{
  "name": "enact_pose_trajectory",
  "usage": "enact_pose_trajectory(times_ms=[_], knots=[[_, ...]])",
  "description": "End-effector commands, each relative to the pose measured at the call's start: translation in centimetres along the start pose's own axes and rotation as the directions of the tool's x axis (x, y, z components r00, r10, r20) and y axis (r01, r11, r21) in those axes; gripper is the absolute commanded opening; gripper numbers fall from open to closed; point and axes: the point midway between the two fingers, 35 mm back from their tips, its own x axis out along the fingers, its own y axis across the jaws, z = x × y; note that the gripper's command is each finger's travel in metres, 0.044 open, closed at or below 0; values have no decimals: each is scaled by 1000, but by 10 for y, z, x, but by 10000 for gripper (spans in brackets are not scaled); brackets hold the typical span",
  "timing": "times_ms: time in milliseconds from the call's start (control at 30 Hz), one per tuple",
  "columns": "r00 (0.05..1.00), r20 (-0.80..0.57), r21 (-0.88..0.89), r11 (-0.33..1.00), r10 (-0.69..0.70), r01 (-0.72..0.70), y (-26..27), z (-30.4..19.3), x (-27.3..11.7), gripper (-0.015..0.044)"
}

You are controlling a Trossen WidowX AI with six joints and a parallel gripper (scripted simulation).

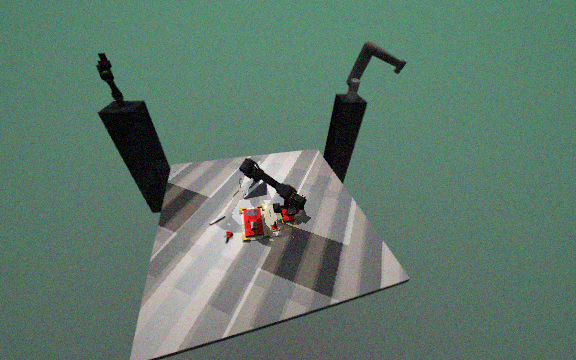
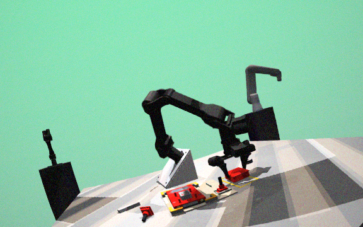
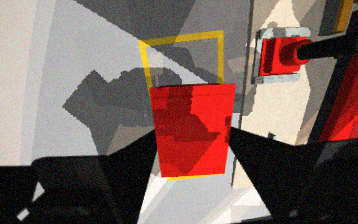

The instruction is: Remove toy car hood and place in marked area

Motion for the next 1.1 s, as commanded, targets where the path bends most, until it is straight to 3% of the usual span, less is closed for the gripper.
enact_pose_trajectory(times_ms=[0, 533, 1067], knots=[[1000, 3, -3, 1000, -2, 2, 0, 0, 2, 0], [1000, 3, -3, 1000, -2, 2, 0, 0, 10, 0], [1000, 0, 0, 1000, 0, 0, 0, 0, 8, 420]])
